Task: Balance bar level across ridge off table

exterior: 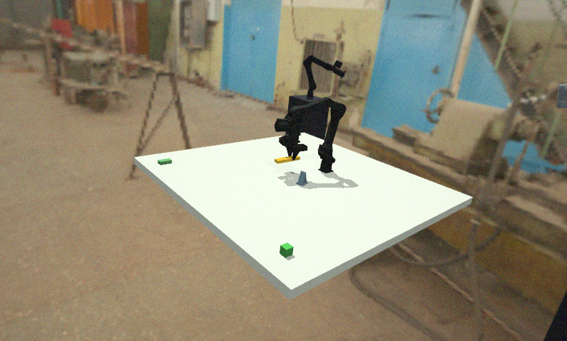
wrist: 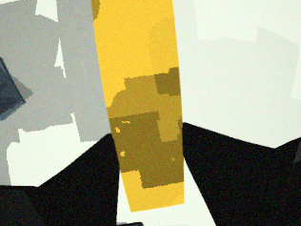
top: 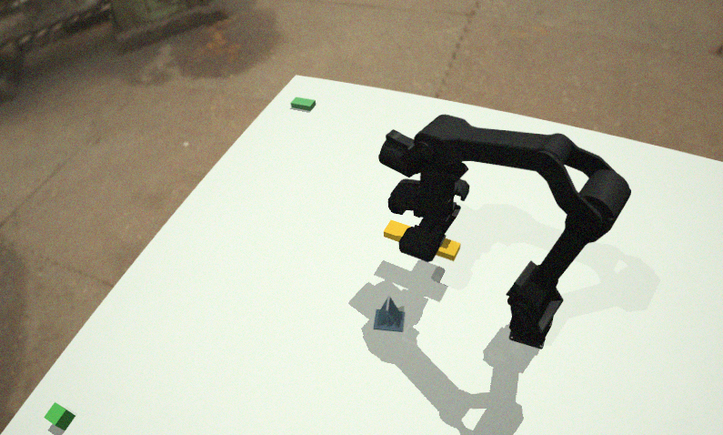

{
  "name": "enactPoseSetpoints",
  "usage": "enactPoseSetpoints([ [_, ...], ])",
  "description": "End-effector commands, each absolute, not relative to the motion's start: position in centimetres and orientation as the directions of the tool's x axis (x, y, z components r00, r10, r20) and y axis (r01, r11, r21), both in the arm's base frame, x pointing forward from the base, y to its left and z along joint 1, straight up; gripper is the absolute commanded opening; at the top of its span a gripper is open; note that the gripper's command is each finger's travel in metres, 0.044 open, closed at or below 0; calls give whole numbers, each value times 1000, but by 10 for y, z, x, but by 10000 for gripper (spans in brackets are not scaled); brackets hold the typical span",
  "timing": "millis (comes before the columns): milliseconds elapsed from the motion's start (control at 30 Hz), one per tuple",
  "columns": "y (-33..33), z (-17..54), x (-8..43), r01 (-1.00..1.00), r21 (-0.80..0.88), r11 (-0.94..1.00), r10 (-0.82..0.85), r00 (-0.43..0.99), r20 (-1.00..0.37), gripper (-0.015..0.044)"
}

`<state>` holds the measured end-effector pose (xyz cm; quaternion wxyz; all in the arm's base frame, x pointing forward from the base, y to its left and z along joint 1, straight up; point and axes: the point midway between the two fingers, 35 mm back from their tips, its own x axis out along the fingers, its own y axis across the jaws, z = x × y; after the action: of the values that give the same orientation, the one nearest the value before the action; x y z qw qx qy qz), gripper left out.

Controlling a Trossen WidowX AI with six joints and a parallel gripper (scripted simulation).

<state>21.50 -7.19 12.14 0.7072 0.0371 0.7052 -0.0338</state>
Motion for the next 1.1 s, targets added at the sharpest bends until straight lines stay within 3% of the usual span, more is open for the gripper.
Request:
enactPoseSetpoints([
  [0, -73, 136, 215, 97, -4, 995, -6, 20, -1000, 0],
  [467, -69, 163, 210, 91, -4, 996, -6, 19, -1000, 0],
  [1067, -5, 164, 229, -72, -2, 997, 0, 21, -1000, 0],
])
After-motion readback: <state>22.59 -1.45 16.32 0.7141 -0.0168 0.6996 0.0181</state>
